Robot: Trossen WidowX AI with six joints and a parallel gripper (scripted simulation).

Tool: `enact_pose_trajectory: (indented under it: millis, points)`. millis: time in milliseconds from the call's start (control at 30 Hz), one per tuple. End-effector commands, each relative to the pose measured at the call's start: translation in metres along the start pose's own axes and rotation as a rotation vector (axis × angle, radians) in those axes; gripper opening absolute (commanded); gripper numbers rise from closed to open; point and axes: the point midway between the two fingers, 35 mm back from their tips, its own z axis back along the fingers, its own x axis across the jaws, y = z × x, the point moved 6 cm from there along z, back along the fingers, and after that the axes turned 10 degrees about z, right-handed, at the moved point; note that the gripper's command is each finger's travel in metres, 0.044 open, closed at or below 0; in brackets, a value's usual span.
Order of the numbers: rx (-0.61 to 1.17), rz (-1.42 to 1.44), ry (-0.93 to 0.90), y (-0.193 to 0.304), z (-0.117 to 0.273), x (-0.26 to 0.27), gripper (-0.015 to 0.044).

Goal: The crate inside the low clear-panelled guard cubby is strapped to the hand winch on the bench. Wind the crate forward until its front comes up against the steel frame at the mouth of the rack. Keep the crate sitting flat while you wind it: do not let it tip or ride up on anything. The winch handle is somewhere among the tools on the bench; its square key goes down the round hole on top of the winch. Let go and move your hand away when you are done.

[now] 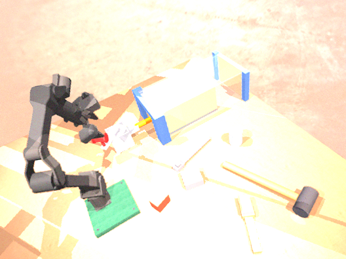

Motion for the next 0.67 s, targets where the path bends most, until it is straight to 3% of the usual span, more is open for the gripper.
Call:
enact_pose_trajectory:
  millis: [0,500,633]
  points:
    - [0.004,0.006,-0.006,0.001,0.002,-0.002,0.044]
    - [0.001,0.001,-0.004,-0.001,0.001,0.0,0.044]
    - [0.052,-0.003,0.005,-0.02,0.0,0.033,0.044]
